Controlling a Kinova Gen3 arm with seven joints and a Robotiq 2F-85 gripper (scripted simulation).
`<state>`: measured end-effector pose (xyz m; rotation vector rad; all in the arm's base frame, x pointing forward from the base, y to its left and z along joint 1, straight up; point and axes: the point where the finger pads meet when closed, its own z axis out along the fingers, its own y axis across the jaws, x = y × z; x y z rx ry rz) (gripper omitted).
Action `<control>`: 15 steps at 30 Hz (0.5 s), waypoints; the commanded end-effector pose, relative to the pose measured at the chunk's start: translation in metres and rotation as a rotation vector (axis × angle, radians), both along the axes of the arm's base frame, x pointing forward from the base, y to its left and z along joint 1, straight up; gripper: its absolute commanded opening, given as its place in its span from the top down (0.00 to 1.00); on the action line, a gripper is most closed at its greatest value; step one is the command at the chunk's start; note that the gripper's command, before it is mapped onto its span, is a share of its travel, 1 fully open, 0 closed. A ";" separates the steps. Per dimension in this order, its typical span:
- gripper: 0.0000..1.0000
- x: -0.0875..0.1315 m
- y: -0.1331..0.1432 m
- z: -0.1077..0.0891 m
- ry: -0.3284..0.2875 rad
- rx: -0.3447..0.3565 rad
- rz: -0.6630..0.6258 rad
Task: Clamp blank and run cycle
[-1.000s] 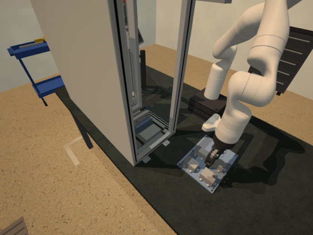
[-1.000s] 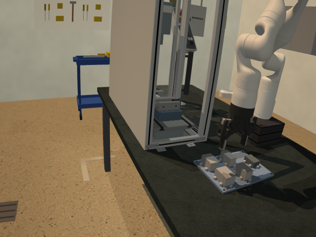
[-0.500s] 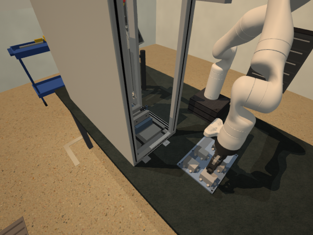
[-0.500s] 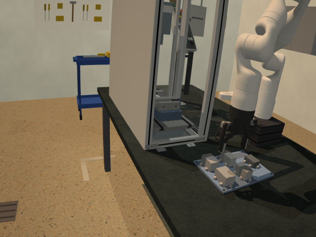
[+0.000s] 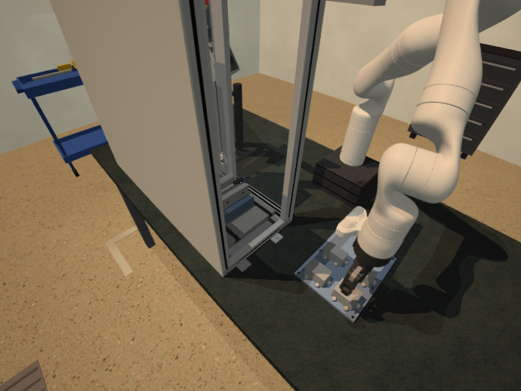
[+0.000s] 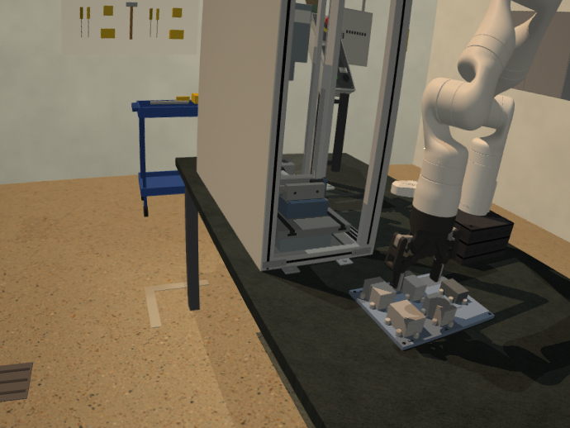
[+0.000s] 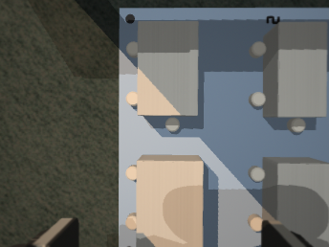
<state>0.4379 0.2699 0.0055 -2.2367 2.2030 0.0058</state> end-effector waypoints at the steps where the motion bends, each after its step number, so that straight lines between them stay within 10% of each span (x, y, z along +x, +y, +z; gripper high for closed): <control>1: 0.00 0.001 0.001 -0.002 -0.002 0.002 0.000; 15: 0.00 0.001 0.001 -0.032 -0.002 0.002 0.000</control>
